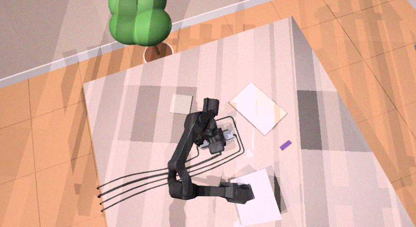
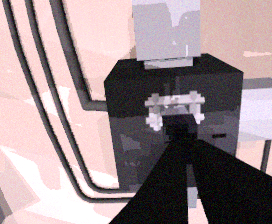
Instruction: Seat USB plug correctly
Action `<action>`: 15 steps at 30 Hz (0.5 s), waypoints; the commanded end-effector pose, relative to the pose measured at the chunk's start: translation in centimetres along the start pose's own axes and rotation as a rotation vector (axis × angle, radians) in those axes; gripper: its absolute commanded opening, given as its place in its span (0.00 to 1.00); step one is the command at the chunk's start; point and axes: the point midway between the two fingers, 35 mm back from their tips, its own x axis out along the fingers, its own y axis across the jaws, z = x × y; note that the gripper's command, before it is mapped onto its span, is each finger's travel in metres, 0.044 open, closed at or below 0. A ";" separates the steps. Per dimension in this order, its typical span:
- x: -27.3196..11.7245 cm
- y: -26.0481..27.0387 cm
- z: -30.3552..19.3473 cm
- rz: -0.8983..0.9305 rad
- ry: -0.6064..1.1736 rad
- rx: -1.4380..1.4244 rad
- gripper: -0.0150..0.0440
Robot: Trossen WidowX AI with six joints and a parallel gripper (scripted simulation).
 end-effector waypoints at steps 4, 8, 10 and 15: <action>0.1 0.0 0.1 0.000 0.000 0.000 0.25; 0.2 0.0 0.1 0.000 0.000 0.000 0.25; 0.2 0.0 0.1 0.000 0.000 0.000 0.25; 0.3 0.0 0.1 0.000 0.000 0.000 0.25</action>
